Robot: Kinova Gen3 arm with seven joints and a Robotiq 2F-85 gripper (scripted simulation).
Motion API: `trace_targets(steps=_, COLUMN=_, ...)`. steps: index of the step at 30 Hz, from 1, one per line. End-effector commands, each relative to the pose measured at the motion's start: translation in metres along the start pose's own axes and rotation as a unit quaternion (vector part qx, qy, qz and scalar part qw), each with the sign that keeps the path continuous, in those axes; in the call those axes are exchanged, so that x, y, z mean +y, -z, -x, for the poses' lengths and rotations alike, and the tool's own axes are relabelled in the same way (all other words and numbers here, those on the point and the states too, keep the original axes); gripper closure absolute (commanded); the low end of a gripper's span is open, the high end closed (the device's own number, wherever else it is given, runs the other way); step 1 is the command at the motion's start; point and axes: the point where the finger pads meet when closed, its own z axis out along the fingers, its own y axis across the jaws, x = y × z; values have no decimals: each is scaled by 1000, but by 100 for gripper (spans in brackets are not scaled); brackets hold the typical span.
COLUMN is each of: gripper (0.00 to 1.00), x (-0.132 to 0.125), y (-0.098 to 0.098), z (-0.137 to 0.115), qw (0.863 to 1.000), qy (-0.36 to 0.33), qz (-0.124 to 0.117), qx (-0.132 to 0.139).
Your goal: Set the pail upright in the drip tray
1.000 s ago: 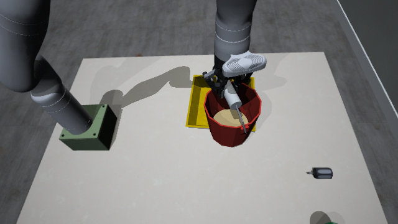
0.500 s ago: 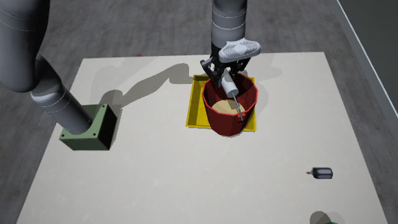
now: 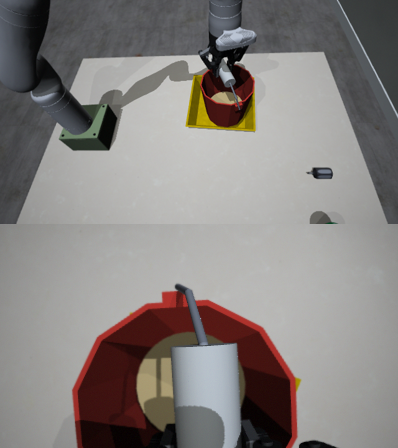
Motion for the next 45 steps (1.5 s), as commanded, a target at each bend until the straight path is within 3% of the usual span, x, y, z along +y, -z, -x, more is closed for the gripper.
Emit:
trace_targets(steps=1, gripper=90, x=-5, y=2, z=15, qw=1000, qy=1, qz=-7, qx=-2)
trace_targets(steps=24, gripper=90, x=-12, y=2, z=55, qw=1000, qy=1, qz=-6, qx=-2)
trace_targets(steps=45, gripper=90, x=-16, y=2, z=72, qw=1000, qy=1, qz=-7, qx=-2)
